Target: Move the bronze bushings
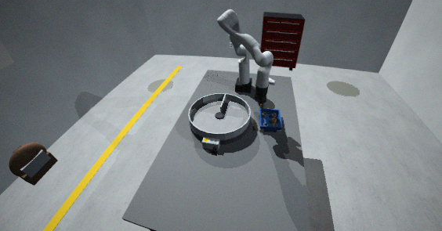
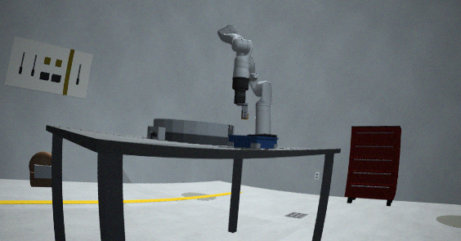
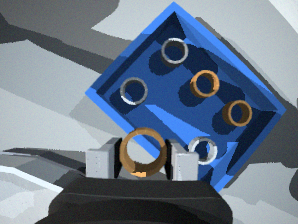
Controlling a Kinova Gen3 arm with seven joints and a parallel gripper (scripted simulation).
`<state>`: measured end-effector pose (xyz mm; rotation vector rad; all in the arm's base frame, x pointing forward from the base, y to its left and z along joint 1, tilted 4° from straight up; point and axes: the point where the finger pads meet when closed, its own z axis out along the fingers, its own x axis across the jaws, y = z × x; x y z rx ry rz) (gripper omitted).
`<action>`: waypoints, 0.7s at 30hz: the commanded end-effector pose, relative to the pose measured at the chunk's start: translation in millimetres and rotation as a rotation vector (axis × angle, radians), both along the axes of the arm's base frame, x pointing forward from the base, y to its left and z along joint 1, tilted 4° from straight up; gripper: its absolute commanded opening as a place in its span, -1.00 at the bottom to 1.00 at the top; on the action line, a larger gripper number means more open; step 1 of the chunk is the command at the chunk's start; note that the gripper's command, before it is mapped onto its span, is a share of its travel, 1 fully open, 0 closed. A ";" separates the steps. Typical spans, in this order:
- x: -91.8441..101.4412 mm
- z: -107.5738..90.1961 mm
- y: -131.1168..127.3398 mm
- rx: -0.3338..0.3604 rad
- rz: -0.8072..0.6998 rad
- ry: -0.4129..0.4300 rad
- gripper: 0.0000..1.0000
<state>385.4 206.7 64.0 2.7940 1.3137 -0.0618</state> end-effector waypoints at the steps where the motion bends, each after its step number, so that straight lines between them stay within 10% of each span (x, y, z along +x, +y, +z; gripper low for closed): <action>1: 3.1 5.0 -24.0 0.003 0.002 -0.011 -1.00; 21: -6.4 13.8 -158.5 0.003 0.002 -0.012 -1.00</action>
